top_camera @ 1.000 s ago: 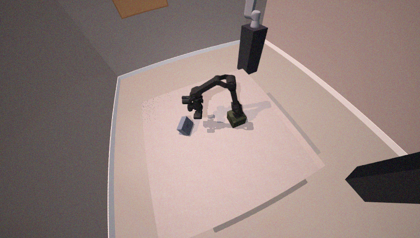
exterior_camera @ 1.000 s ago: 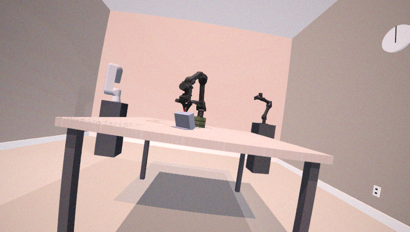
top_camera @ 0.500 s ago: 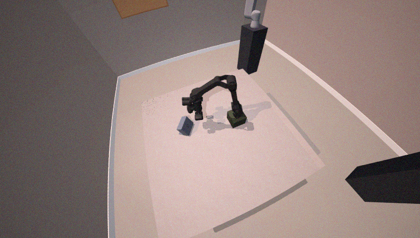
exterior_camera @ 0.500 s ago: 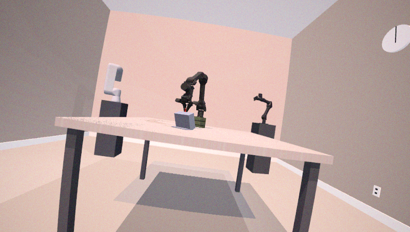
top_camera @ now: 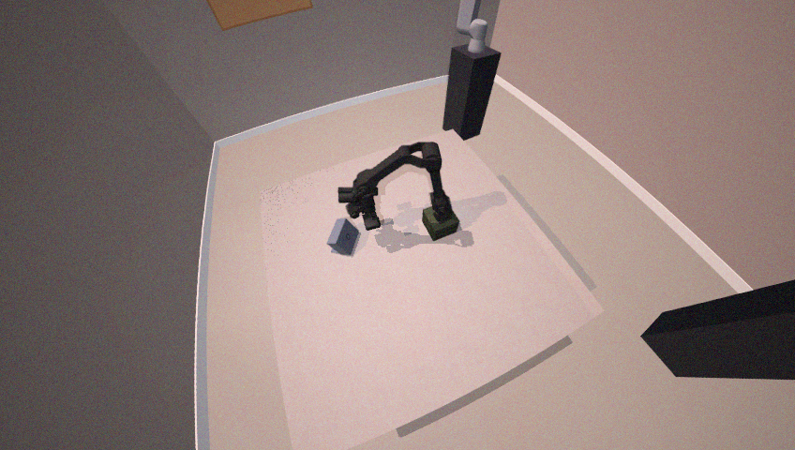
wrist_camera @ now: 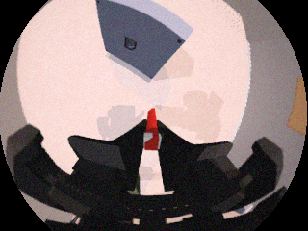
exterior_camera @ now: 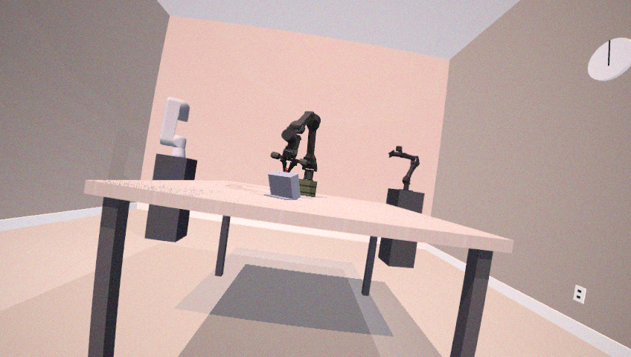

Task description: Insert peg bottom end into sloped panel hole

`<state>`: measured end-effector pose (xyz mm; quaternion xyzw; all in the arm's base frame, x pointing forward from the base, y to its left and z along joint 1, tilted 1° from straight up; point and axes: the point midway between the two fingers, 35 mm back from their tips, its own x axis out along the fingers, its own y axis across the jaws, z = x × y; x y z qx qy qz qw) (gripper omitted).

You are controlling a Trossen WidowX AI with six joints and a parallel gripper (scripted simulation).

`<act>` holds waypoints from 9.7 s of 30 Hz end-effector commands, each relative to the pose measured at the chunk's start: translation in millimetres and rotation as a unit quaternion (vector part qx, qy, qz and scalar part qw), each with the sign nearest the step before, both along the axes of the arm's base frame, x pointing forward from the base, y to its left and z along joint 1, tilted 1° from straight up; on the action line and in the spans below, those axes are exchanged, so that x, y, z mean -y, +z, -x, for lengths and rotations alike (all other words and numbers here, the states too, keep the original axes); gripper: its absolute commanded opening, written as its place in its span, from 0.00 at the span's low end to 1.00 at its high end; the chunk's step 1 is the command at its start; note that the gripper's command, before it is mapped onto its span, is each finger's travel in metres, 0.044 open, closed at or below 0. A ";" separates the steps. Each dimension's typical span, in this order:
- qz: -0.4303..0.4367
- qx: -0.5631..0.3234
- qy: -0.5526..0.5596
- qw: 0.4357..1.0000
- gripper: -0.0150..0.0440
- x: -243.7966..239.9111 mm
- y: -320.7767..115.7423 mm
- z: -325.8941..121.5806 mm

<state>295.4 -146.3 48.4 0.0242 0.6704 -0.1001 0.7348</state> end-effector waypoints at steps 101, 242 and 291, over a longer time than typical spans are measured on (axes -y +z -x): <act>0.292 -0.046 0.543 0.786 0.25 -45.9 -35.9 -39.0; 0.522 -0.263 0.762 0.280 0.25 -90.4 -27.0 -38.1; 0.534 -0.285 0.756 0.249 0.25 -67.3 -37.9 -60.5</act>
